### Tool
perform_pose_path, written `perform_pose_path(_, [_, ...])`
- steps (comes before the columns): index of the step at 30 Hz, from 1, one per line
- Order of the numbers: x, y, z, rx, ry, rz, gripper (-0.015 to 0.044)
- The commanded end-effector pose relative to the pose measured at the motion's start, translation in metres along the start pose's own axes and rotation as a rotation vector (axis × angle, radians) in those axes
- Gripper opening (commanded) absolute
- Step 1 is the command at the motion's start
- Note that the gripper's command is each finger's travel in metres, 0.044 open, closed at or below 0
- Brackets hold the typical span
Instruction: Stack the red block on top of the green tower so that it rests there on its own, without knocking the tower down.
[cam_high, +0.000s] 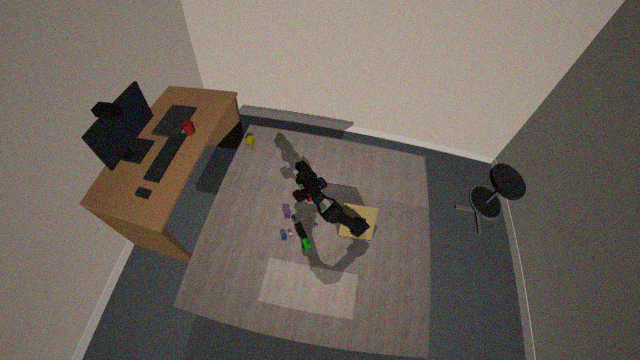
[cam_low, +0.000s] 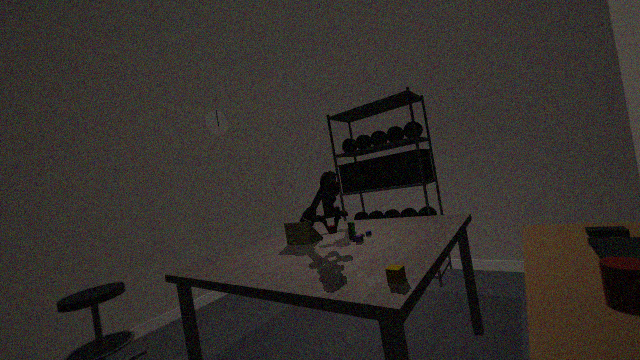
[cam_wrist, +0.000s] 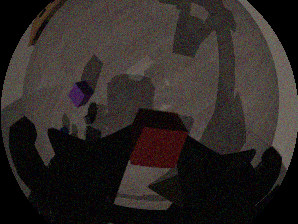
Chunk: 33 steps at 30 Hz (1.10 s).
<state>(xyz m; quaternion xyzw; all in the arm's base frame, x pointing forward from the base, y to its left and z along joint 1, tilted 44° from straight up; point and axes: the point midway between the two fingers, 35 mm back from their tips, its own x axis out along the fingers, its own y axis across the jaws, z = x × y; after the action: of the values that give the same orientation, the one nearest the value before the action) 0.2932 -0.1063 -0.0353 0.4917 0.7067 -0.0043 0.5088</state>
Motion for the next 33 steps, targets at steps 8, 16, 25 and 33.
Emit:
perform_pose_path(8, [-0.048,-0.001,0.000,-0.005,-0.008,-0.005,0.0000])
perform_pose_path(16, [-0.049,0.004,-0.001,-0.005,-0.009,-0.006,0.0000])
perform_pose_path(25, [-0.054,0.053,-0.034,0.000,-0.020,-0.015,0.0000])
perform_pose_path(33, [-0.055,0.091,-0.070,0.002,-0.024,-0.017,0.0000])
